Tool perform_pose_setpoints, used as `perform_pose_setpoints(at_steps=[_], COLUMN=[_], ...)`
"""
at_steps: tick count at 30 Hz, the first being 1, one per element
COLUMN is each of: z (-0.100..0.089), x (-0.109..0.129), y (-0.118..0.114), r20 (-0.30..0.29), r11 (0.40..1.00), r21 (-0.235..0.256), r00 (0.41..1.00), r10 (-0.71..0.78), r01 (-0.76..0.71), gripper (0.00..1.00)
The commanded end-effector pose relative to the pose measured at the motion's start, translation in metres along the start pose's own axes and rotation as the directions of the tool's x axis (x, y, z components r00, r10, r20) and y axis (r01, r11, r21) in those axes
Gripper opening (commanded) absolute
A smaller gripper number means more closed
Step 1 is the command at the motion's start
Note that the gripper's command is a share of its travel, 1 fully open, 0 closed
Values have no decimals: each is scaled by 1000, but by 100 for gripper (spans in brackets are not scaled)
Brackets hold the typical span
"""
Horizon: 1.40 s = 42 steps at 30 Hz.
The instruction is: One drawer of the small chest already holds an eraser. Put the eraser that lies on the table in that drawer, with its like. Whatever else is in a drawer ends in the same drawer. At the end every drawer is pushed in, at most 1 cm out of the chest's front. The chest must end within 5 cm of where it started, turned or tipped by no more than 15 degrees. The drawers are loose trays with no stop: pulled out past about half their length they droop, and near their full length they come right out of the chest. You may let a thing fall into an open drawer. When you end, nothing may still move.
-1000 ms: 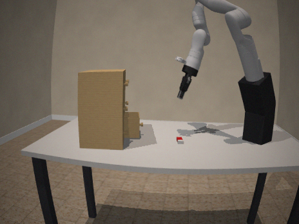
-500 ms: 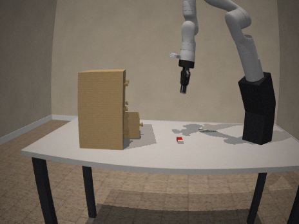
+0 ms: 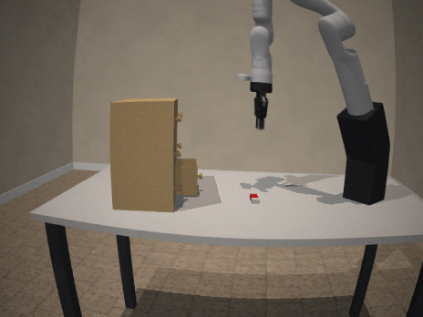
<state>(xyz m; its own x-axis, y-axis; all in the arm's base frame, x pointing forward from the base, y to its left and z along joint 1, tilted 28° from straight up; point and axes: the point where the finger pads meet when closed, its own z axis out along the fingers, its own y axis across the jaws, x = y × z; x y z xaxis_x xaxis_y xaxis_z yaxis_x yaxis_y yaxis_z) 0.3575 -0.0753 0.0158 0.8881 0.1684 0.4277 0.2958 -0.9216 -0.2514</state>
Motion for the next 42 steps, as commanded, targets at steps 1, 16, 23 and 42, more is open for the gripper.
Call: perform_pose_setpoints(at_steps=[1, 16, 23, 42], z=[-3, -6, -6, -6], x=[2, 2, 2, 2], y=[3, 4, 4, 4], r20=[6, 19, 19, 19], r11=[1000, 1000, 1000, 1000], r21=[-10, -17, -17, -17], r00=[1000, 1000, 1000, 1000], r10=[-7, -7, -7, -7], r01=[7, 7, 7, 7], gripper=[33, 33, 33, 100])
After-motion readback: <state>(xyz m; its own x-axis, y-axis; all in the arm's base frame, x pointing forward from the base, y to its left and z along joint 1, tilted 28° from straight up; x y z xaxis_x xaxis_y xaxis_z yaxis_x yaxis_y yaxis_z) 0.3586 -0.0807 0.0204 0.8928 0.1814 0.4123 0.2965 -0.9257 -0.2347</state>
